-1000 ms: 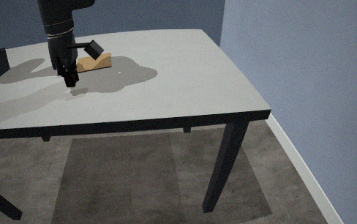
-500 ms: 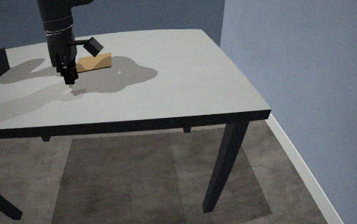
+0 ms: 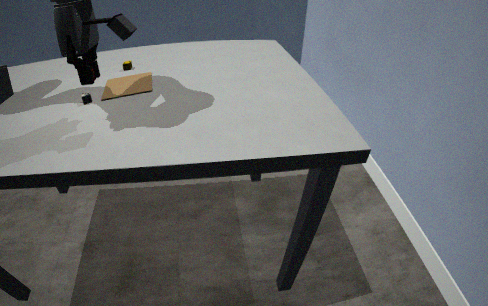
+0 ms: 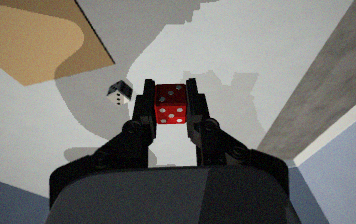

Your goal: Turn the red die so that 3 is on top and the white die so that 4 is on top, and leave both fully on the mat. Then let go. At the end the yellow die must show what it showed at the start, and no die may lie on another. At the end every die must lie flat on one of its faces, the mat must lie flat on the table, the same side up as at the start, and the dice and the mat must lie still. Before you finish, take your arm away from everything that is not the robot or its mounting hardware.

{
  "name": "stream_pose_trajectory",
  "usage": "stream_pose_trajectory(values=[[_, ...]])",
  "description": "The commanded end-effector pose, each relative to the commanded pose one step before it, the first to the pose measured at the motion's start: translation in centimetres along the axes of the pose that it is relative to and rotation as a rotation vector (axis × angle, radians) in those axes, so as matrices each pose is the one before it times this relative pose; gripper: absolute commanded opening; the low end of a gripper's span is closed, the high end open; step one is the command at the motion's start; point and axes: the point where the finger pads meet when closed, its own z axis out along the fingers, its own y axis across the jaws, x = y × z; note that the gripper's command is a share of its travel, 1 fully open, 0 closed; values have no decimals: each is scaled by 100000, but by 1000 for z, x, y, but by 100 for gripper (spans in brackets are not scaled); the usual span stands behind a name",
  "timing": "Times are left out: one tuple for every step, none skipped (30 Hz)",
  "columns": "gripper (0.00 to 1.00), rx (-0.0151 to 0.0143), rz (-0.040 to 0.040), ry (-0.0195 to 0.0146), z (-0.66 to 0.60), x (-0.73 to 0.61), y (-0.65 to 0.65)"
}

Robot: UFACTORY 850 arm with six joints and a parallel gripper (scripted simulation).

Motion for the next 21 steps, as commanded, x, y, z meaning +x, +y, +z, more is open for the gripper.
stream_pose_trajectory(values=[[21, -163, 45, -354, -1320, 86, -21], [21, 0, 0, 0, -8, 0, 0], [21, 0, 0, 0, 0, 0, 0], [21, 0, 0, 0, 0, 0, 0], [21, 0, 0, 0, 0, 0, 0], [21, 0, 0, 0, 0, 0, 0], [21, 0, 0, 0, 0, 0, 0], [21, 0, 0, 0, 0, 0, 0], [21, 0, -113, 0, 2, 1, -1], [21, 0, 0, 0, 0, 0, 0], [21, 0, 0, 0, 0, 0, 0], [21, 0, -721, 0, 10, 4, -8], [21, 0, -1748, -1, 25, 9, -19], [21, 0, -3010, -1, 43, 16, -33], [21, -1, -4347, -2, 62, 24, -47], [21, -1, -5625, -3, 80, 33, -60], [21, -1, -5261, -3, 75, 34, -54], [21, 0, -1473, -1, 21, 10, -15], [21, -1, -4030, -2, 58, 29, -40], [21, -1, -3501, -2, 50, 26, -33], [21, 0, -56, 0, 1, 0, -1]])
